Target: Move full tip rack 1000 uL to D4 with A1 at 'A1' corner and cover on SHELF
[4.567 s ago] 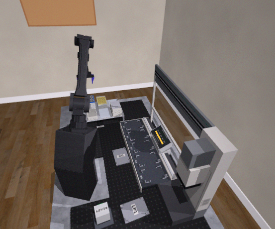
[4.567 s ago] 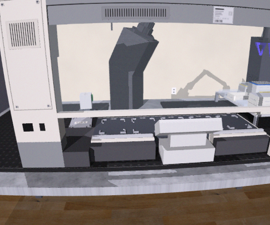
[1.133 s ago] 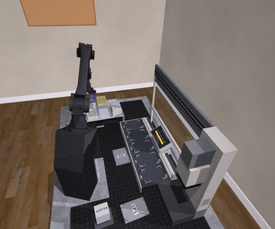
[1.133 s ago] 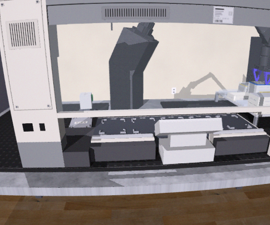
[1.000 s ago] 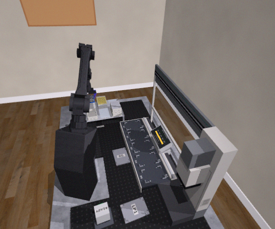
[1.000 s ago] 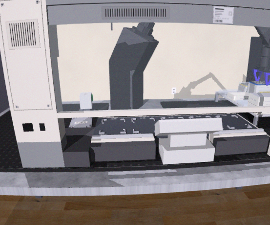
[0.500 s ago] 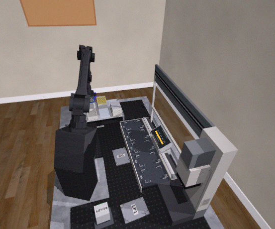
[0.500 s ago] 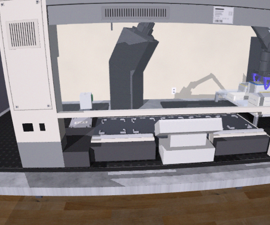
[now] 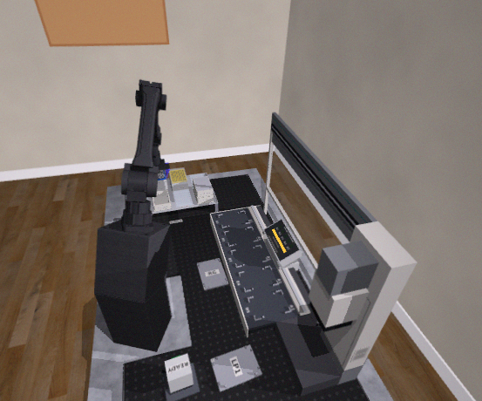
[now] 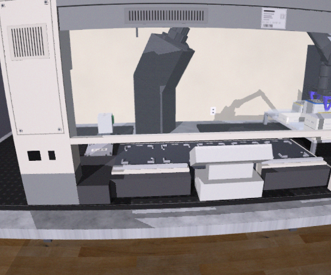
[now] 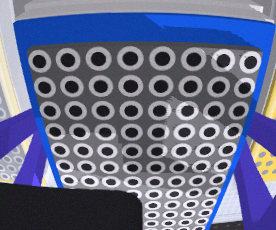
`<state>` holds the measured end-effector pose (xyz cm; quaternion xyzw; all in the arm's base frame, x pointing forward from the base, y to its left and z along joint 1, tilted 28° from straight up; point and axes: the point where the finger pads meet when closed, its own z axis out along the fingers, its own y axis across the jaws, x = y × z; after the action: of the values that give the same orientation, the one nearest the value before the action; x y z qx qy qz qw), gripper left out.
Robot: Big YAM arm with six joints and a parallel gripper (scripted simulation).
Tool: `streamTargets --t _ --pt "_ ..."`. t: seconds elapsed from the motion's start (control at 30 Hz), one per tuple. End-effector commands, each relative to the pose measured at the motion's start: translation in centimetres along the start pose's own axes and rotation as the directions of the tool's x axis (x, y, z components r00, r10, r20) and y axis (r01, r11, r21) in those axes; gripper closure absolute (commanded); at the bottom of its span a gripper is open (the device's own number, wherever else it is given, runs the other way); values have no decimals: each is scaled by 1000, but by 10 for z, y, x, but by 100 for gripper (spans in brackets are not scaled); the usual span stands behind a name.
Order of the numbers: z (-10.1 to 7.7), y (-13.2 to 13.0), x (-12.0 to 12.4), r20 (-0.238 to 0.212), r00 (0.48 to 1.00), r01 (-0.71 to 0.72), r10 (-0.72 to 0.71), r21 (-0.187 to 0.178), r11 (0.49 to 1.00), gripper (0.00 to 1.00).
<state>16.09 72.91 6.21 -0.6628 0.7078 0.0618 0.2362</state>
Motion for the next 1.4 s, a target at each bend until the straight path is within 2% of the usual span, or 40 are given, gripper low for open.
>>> streamTargets --t 0.0,1.3,1.33,1.37 --pt "-25 -18 -25 63 998 -15 14 12 1000 0" --pt "-24 -18 -24 61 998 -15 14 12 1000 0" --pt "-24 -18 -24 61 998 -15 14 12 1000 100" --pt "-24 -18 -24 61 998 -16 15 11 1000 100"
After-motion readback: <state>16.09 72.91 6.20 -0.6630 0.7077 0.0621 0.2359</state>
